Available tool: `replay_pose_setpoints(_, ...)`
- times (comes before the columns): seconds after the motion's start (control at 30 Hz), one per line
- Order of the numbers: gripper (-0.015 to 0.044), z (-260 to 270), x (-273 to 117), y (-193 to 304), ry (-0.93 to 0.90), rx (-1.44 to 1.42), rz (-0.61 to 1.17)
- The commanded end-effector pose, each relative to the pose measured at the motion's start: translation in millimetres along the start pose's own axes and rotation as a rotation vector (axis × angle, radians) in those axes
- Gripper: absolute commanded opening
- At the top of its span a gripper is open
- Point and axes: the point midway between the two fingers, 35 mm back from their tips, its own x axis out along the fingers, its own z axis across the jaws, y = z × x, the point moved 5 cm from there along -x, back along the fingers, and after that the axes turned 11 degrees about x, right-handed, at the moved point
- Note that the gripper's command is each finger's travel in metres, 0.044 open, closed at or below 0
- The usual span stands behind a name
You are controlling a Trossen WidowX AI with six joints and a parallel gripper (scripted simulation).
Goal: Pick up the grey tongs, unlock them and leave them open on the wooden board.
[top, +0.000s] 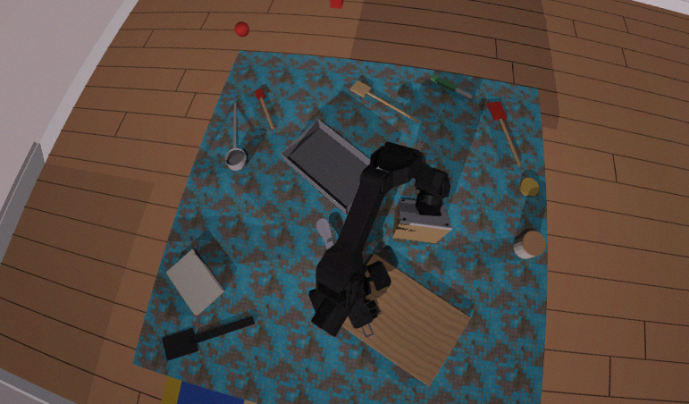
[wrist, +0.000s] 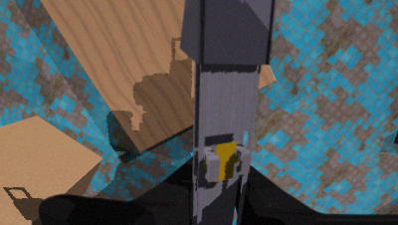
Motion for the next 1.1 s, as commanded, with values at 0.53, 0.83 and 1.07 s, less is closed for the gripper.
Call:
replay_pose_setpoints(0.53, -0.0150, 104, 6, -95, -0.013, -0.450, -0.002)
replay_pose_setpoints(0.83, -0.0150, 131, 12, -110, -0.021, -0.554, 0.007)
replay_pose_setpoints(1.07, -0.0150, 125, 12, -105, -0.121, -0.550, -0.101)
